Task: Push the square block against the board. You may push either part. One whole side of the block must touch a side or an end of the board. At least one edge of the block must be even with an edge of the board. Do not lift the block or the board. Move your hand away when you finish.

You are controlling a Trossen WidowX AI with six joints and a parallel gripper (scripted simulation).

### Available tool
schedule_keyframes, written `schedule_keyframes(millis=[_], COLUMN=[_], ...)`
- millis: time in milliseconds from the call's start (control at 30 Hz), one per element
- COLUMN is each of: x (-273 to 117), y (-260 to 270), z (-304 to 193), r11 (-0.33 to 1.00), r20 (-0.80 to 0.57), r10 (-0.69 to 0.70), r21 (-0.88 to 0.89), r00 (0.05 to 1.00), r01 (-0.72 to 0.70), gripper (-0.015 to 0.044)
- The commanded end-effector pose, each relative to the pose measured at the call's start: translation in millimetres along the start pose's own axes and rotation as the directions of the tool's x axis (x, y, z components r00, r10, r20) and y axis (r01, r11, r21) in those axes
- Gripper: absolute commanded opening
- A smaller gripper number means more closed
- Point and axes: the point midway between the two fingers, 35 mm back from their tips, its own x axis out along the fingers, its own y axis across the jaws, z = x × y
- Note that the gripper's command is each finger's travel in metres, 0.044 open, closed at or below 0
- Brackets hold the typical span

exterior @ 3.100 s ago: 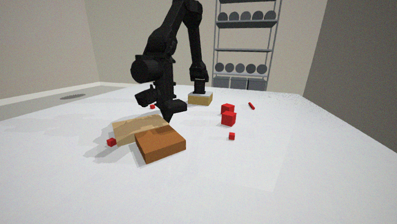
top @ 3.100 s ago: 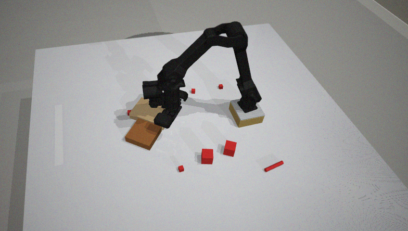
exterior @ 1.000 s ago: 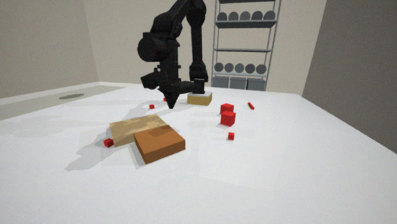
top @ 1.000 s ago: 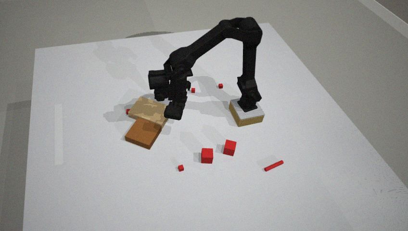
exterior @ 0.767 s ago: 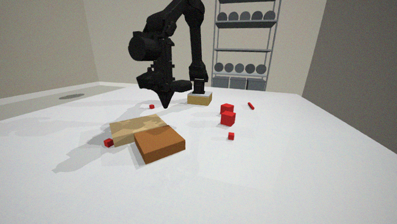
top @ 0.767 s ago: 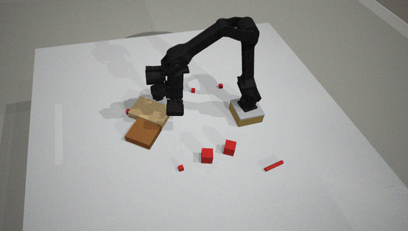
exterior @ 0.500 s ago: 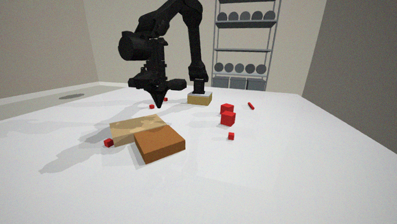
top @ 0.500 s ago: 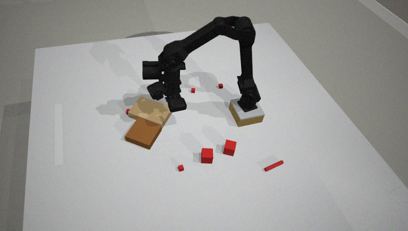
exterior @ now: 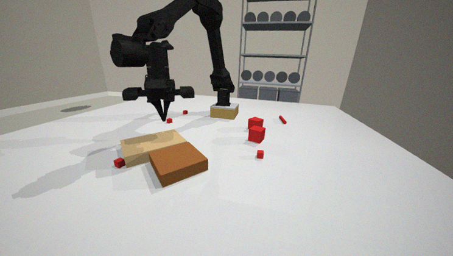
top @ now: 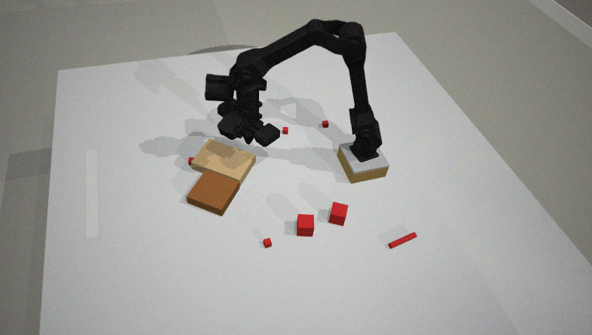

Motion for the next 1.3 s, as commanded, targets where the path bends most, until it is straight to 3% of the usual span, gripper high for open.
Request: schedule_keyframes(millis=[0,233,467,633,1267], x=[-2,-3,1,53,53], y=[-13,-29,-29,-29,-25], z=[-4,-12,-12,-13,2], r11=[0.99,0.938,0.936,0.936,0.936], r20=[0.001,-0.002,-0.002,-0.002,-0.001], r10=[-0.006,-0.009,-0.009,-0.008,-0.008], r21=[-0.142,-0.346,-0.351,-0.351,-0.351], r00=[1.0,1.0,1.0,1.0,1.0], r01=[0.006,0.007,0.007,0.007,0.007], gripper=[0.0,0.0,0.0,0.0,0.0])
